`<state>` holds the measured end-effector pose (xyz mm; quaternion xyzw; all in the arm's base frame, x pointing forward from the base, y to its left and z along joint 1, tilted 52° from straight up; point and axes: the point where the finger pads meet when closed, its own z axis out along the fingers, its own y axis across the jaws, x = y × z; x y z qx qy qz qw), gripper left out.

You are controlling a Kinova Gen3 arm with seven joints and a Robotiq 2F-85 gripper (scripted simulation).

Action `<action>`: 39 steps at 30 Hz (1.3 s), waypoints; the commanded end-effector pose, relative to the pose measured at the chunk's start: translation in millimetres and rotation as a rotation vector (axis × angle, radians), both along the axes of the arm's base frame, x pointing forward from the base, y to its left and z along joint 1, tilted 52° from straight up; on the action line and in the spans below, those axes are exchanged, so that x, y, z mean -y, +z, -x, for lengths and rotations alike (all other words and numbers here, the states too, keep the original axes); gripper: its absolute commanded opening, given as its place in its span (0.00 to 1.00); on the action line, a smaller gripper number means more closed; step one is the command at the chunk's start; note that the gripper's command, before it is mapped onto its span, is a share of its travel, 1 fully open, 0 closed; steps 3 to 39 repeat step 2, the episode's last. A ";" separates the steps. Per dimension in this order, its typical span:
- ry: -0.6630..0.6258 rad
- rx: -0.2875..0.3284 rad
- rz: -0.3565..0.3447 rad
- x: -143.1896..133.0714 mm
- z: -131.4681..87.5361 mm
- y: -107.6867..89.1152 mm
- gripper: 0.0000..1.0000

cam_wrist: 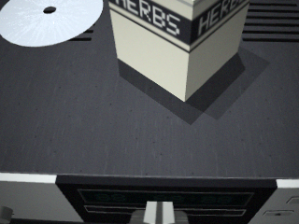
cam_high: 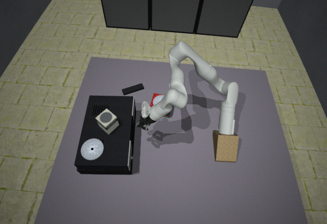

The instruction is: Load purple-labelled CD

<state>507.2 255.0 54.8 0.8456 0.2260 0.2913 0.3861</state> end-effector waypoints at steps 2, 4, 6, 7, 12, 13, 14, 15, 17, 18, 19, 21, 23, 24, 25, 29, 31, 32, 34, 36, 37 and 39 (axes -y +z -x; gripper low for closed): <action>0.003 -0.004 0.007 -1.3 1.3 2.7 0.10; 0.003 -0.004 0.007 -1.3 1.3 2.7 0.10; 0.003 -0.004 0.007 -1.3 1.3 2.7 0.10; 0.003 -0.004 0.007 -1.3 1.3 2.7 0.10; 0.003 -0.004 0.007 -1.3 1.3 2.7 0.10; 0.003 -0.004 0.007 -1.3 1.3 2.7 0.10; 0.003 -0.004 0.007 -1.3 1.3 2.7 0.10; 0.003 -0.004 0.007 -1.3 1.3 2.7 0.10; 0.003 -0.004 0.007 -1.3 1.3 2.7 0.10; 0.003 -0.004 0.007 -1.3 1.3 2.7 0.10; 0.003 -0.004 0.007 -1.3 1.3 2.7 0.10; 0.003 -0.004 0.007 -1.3 1.3 2.7 0.10; 0.003 -0.004 0.007 -1.3 1.3 2.7 0.10; 0.003 -0.004 0.007 -1.3 1.3 2.7 0.10; 0.003 -0.004 0.007 -1.3 1.3 2.7 0.10; 0.003 -0.004 0.007 -1.3 1.3 2.7 0.10; 0.003 -0.004 0.007 -1.3 1.3 2.7 0.10; 0.003 -0.004 0.007 -1.3 1.3 2.7 0.10; 0.003 -0.004 0.007 -1.3 1.3 2.7 0.10; 0.003 -0.004 0.007 -1.3 1.3 2.7 0.10; 0.003 -0.004 0.007 -1.3 1.3 2.7 0.10; 0.003 -0.004 0.007 -1.3 1.3 2.7 0.10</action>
